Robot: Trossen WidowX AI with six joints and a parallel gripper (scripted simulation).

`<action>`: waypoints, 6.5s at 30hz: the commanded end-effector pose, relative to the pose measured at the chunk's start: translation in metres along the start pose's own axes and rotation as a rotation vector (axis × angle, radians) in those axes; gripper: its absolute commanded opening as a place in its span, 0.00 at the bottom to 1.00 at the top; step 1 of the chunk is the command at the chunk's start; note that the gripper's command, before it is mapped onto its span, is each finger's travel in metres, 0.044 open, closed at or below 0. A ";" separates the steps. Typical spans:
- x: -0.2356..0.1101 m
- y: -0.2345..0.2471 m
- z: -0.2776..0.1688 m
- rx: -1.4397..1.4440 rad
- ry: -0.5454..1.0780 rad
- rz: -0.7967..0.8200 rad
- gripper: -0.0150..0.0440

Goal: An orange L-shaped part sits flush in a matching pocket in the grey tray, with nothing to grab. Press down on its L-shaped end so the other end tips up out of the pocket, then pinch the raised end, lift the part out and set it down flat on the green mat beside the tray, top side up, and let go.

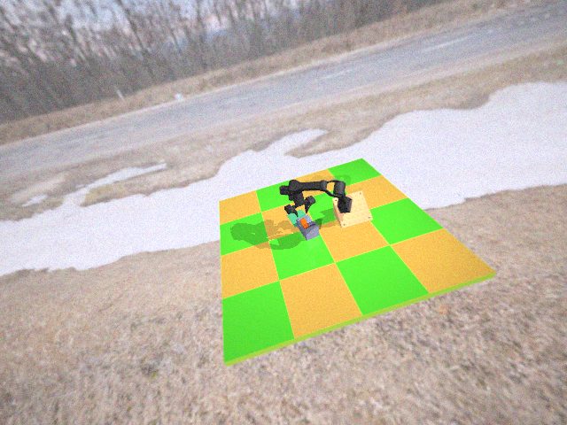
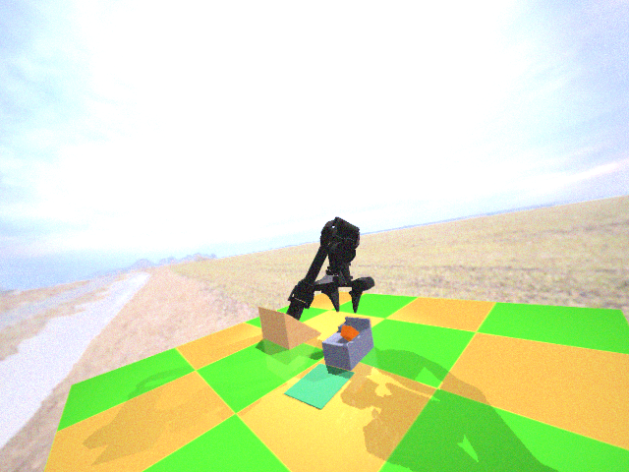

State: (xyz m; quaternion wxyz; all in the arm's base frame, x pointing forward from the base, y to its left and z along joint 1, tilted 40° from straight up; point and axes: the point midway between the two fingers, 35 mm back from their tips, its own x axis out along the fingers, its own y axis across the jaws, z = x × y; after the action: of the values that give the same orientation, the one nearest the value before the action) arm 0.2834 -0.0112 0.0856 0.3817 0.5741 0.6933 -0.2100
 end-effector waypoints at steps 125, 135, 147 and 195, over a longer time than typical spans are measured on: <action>-0.021 -0.001 -0.001 0.012 0.008 -0.007 0.25; -0.018 -0.004 0.033 0.011 0.006 -0.007 0.25; -0.018 -0.010 0.085 0.011 0.003 -0.007 0.25; 0.020 -0.019 0.165 0.009 -0.001 -0.006 0.25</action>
State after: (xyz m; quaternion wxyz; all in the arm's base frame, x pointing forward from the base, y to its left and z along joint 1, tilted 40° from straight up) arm 0.3130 -0.1283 -0.0303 0.3818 0.5720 0.6936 -0.2144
